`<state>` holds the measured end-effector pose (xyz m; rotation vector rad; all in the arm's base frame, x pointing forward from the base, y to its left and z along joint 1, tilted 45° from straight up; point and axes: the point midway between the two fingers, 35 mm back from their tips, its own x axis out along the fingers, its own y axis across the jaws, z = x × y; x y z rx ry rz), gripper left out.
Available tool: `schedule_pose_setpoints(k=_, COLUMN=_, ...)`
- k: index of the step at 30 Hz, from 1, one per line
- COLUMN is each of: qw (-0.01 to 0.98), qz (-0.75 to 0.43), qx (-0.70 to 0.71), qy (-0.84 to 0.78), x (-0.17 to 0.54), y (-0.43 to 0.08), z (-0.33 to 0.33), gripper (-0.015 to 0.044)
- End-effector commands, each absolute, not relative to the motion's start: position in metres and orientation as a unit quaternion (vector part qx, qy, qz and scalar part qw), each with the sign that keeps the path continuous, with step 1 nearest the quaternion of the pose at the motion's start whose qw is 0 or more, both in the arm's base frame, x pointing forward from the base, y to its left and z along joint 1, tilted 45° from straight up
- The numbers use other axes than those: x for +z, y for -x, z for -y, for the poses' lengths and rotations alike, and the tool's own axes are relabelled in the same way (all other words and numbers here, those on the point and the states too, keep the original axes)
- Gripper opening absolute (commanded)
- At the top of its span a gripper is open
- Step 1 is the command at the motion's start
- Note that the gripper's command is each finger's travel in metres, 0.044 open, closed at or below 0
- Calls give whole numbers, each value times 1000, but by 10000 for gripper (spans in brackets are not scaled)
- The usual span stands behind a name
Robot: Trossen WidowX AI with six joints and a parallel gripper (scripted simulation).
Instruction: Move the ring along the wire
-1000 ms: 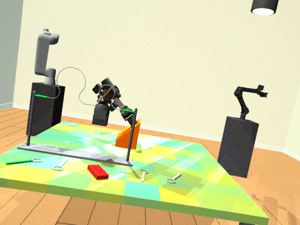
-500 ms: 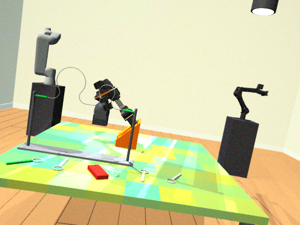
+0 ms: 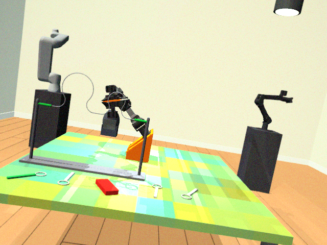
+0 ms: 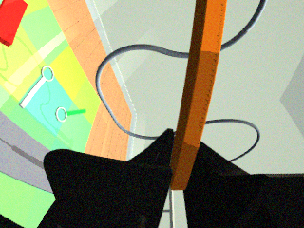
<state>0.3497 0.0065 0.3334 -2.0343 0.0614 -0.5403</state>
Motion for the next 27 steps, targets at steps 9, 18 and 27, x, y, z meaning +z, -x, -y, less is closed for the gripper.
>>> schedule_pose_setpoints(k=9, qw=375, qz=13, qx=-236, qy=896, x=347, y=-349, z=-17, gripper=-150)
schedule_pose_setpoints(k=18, qw=295, qz=36, qx=-244, qy=923, x=354, y=-348, z=-25, gripper=-150)
schedule_pose_setpoints(k=27, qw=235, qz=53, qx=-248, qy=938, x=358, y=-348, z=-29, gripper=-150)
